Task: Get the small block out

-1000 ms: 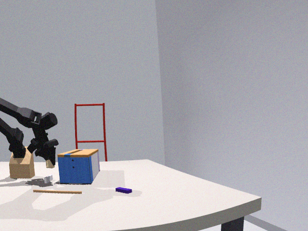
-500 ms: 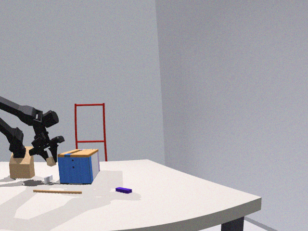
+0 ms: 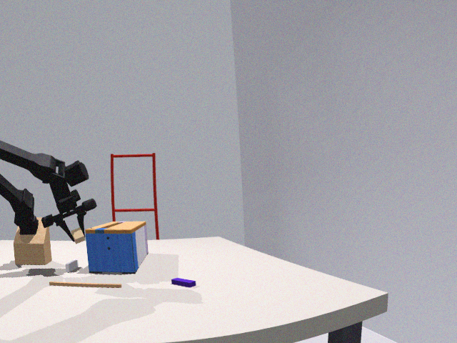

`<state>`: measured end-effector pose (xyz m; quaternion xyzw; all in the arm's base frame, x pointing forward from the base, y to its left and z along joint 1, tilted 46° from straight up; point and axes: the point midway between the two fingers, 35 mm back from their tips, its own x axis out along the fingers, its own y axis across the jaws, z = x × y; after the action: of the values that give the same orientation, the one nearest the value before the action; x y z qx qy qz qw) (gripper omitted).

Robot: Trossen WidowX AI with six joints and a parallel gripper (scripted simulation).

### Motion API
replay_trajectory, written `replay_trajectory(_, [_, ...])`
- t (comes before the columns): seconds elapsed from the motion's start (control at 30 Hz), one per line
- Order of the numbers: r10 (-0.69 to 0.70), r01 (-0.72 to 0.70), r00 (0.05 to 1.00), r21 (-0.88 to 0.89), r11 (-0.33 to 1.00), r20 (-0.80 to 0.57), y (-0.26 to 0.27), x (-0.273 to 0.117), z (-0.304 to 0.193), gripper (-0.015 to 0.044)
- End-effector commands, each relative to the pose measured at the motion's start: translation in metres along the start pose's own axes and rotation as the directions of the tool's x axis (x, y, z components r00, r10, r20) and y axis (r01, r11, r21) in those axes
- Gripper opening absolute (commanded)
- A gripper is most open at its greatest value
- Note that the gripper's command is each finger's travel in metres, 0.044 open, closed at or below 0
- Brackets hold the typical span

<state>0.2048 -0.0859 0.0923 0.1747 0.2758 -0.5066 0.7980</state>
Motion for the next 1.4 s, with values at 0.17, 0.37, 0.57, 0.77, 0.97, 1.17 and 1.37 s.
replay_trajectory(0.17, [0.016,-0.020,1.000,-0.351,0.936,-0.015,0.007,-0.008,-0.003,0.0000])
replay_trajectory(0.37, [0.013,-0.018,1.000,-0.568,0.823,-0.012,0.009,-0.012,-0.003,0.0000])
replay_trajectory(0.57, [0.007,-0.005,1.000,-0.749,0.662,-0.001,0.010,-0.016,-0.002,0.0000])
replay_trajectory(0.77, [0.001,0.012,1.000,-0.886,0.464,0.013,0.011,-0.019,0.000,0.0000])
replay_trajectory(0.97, [-0.005,0.029,1.000,-0.971,0.239,0.029,0.013,-0.022,0.002,0.0000])
replay_trajectory(1.17, [-0.009,0.044,0.999,-0.999,-0.001,0.044,0.014,-0.026,0.004,0.0000])
replay_trajectory(1.37, [-0.012,0.056,0.998,-0.969,-0.241,0.061,0.016,-0.029,0.006,0.0000])
